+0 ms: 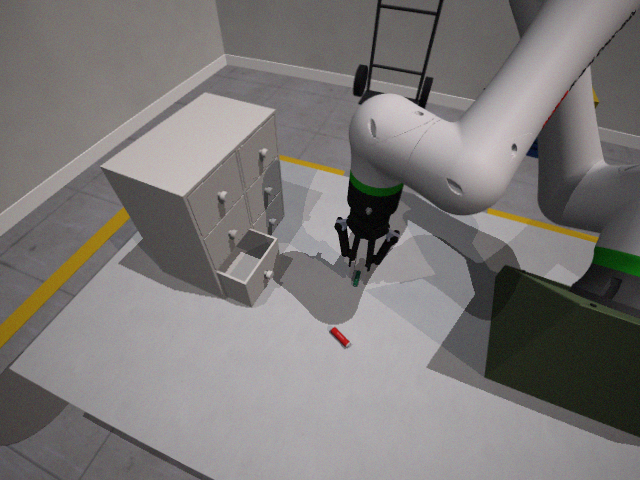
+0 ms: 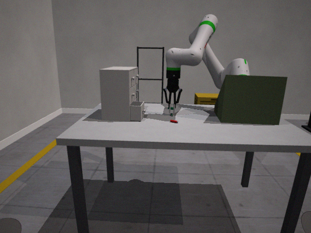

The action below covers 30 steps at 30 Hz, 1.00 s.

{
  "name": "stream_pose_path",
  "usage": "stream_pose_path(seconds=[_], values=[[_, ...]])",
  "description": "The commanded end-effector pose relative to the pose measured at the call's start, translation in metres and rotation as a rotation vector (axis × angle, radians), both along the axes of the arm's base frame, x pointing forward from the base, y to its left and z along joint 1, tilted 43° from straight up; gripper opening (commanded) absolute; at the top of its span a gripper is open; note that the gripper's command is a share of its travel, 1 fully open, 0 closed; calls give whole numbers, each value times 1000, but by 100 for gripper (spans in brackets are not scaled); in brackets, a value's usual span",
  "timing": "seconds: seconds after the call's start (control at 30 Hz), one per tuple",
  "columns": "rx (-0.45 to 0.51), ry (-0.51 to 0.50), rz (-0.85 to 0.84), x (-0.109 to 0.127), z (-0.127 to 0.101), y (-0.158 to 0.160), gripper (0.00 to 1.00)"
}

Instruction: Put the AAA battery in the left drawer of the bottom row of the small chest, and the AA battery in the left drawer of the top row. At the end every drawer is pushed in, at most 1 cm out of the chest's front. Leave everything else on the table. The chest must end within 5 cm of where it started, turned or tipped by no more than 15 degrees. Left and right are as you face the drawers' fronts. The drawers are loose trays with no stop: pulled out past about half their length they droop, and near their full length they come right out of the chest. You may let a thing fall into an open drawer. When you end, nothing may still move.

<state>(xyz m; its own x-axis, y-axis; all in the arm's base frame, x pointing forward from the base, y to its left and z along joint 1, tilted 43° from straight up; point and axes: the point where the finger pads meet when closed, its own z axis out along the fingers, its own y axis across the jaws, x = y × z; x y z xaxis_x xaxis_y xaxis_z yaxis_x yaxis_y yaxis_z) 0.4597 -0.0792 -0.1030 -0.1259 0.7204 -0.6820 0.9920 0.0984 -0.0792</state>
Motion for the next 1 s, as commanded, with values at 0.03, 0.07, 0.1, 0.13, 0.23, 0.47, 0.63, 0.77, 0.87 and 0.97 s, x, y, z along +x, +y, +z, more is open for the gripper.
stream_pose_path(seconds=[0.03, 0.07, 0.1, 0.13, 0.23, 0.47, 0.63, 0.77, 0.87, 0.97], values=[[0, 0, 0, 0, -2, -1, 15], [0, 0, 0, 0, -3, -2, 15], [0, 0, 0, 0, -4, -3, 15], [0, 0, 0, 0, -5, -4, 15], [0, 0, 0, 0, -7, -7, 15], [0, 0, 0, 0, -12, -11, 15], [0, 0, 0, 0, -12, -11, 15], [0, 0, 0, 0, -12, -11, 15], [0, 0, 0, 0, -12, -11, 15], [0, 0, 0, 0, -12, -11, 15]])
